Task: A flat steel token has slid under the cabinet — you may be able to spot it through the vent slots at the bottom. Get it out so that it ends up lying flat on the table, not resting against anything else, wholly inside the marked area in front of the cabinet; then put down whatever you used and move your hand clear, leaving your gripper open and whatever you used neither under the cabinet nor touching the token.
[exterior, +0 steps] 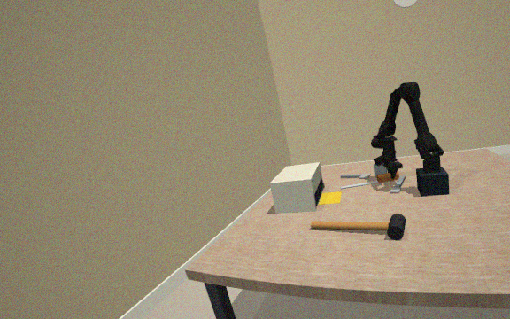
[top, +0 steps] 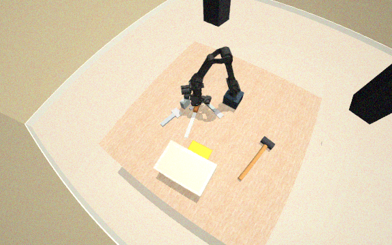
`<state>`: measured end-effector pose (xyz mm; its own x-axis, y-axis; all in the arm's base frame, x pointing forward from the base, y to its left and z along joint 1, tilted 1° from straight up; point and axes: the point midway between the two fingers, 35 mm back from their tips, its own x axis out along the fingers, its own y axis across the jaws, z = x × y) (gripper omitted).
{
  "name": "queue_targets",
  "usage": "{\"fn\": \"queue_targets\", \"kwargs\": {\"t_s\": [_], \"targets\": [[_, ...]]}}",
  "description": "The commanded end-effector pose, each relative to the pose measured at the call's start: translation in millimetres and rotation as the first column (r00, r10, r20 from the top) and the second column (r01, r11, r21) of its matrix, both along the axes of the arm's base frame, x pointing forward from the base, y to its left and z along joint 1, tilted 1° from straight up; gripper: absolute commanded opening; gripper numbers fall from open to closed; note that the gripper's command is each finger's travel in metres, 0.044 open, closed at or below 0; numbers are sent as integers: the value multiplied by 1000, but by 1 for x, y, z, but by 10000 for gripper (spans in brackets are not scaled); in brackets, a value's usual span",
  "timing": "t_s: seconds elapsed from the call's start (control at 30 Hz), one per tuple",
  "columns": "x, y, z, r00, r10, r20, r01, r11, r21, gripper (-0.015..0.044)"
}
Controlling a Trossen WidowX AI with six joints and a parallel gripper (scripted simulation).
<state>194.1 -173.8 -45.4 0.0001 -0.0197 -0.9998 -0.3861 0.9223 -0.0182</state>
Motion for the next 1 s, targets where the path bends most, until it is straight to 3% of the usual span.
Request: {"fn": "queue_targets", "kwargs": {"t_s": [0.0, 0.97], "targets": [[4, 1, 0, 1000, 7, 1, -7, 1000, -1, 0], [43, 20, 0, 999, 37, -2, -37, 999, 6, 0]]}}
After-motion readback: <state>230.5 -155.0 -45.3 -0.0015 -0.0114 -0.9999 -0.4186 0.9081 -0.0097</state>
